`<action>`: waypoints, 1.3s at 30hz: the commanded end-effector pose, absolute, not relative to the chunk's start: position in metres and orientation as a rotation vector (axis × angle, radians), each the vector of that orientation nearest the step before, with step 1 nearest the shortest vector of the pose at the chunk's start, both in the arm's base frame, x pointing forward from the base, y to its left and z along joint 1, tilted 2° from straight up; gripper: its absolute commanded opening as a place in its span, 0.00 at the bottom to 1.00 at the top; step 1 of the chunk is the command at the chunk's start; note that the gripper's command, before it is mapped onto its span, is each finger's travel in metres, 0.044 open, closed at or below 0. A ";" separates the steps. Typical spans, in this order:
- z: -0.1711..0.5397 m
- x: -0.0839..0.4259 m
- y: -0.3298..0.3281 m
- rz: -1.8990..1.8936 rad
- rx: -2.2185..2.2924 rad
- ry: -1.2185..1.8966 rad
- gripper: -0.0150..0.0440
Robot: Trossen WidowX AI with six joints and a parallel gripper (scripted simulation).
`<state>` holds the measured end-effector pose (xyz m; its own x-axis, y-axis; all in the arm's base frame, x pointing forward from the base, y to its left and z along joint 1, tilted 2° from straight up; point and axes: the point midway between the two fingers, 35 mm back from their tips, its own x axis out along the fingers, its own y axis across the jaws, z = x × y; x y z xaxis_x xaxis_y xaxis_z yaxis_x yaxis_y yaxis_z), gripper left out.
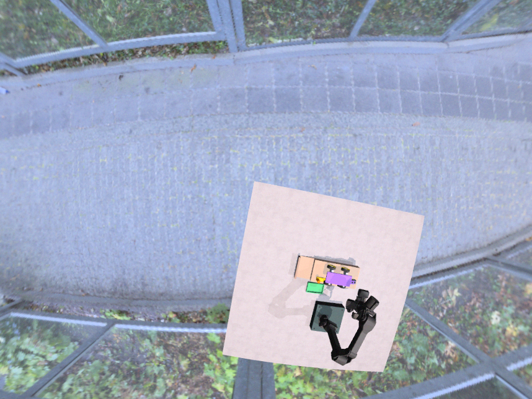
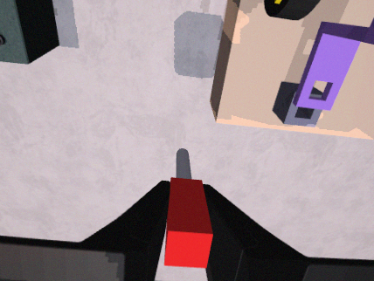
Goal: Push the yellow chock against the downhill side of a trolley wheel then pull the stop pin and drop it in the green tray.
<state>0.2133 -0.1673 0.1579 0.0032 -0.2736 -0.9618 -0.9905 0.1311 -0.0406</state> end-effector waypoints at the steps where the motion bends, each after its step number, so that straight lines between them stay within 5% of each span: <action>1: 0.155 0.214 -0.156 0.957 -1.309 1.451 0.25; 39: 0.140 0.240 -0.014 0.964 -1.301 1.440 0.25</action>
